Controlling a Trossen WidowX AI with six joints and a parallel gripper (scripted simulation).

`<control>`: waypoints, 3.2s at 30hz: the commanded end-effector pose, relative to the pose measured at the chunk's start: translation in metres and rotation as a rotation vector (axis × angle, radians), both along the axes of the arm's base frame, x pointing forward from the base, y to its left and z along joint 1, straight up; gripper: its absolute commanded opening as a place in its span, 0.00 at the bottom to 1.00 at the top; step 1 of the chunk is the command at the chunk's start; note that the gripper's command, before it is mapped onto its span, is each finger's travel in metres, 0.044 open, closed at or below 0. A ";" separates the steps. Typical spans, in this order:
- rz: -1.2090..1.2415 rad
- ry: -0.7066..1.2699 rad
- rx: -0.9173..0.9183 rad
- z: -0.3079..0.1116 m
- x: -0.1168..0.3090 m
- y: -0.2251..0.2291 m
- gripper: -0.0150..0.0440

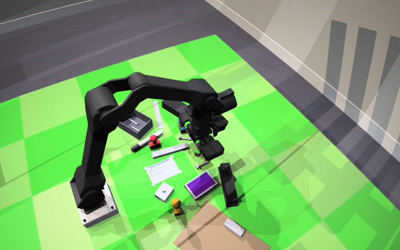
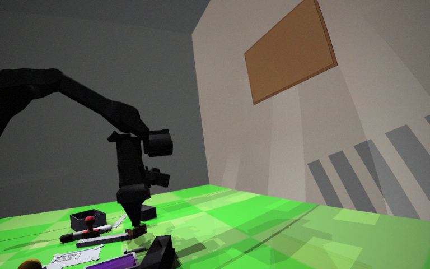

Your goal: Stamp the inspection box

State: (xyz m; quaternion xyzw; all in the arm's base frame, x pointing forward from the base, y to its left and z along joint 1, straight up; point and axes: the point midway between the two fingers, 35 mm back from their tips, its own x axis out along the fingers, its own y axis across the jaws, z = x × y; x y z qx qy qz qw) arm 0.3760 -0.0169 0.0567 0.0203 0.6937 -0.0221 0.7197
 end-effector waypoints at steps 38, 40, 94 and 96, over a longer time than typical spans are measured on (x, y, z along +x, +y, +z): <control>0.001 -0.004 0.006 0.023 0.000 0.000 0.25; 0.001 -0.004 0.006 0.024 0.000 0.000 0.25; 0.001 -0.002 0.009 0.049 -0.005 -0.009 0.25; 0.001 -0.002 0.007 0.049 -0.010 -0.021 0.25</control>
